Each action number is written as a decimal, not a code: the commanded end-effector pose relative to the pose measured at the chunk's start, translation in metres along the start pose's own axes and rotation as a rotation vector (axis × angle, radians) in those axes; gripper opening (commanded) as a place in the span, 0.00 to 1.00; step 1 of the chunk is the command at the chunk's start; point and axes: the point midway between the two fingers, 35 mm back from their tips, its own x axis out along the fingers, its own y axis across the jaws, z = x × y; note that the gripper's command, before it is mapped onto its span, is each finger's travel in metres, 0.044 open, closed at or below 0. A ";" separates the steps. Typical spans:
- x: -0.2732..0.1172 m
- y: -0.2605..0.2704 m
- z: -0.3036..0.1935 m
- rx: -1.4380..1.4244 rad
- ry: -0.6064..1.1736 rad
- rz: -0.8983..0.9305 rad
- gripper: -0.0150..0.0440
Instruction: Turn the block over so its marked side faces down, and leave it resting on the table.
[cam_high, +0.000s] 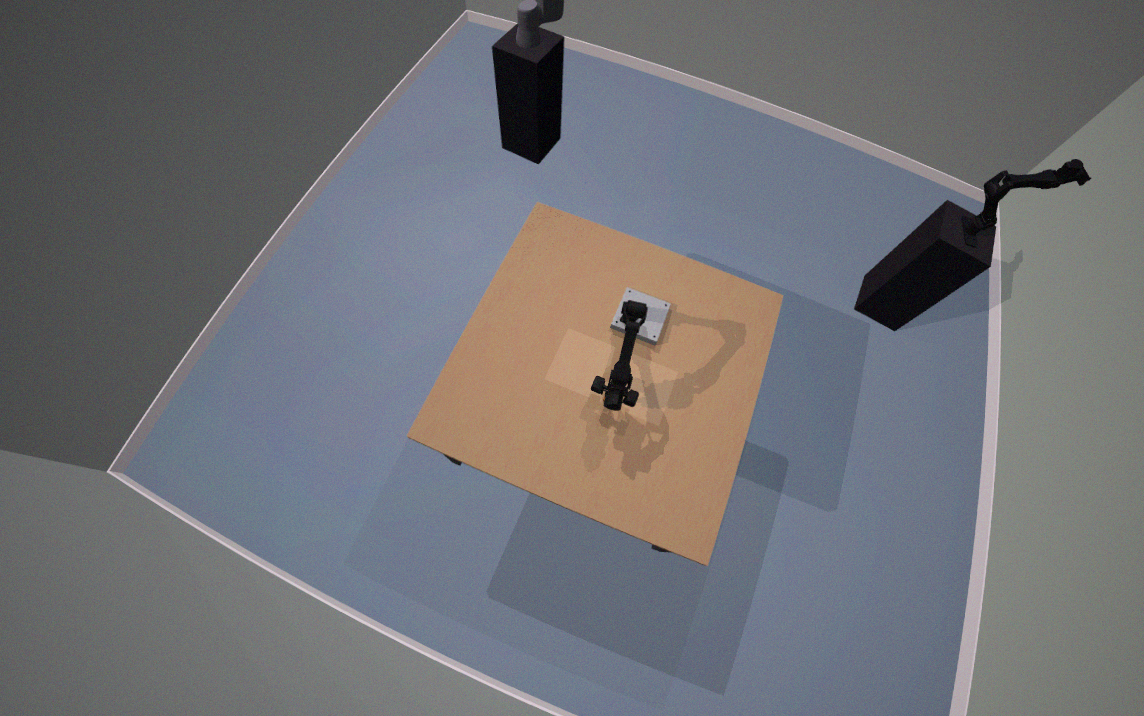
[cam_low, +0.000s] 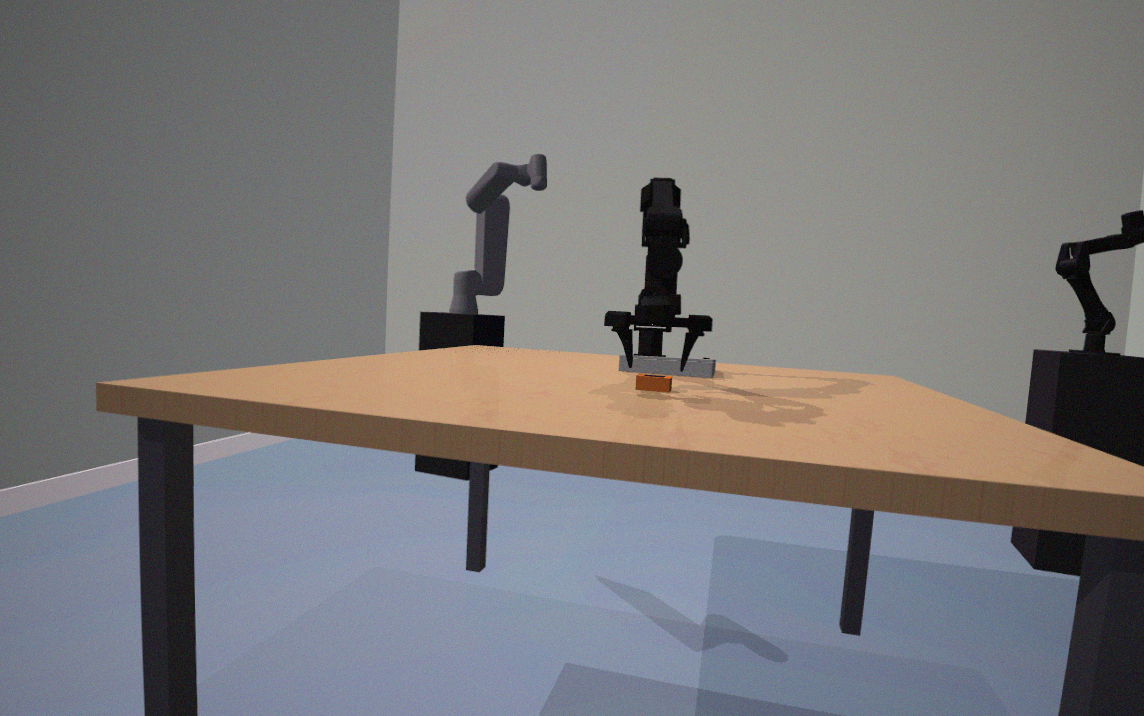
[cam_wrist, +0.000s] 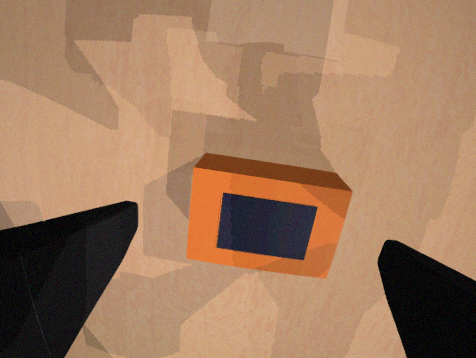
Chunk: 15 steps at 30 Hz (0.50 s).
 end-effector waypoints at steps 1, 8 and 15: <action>0.010 -0.002 -0.002 -0.003 0.011 -0.008 1.00; 0.022 -0.002 -0.003 -0.003 0.011 -0.008 1.00; 0.029 -0.002 -0.003 -0.003 0.011 -0.008 0.96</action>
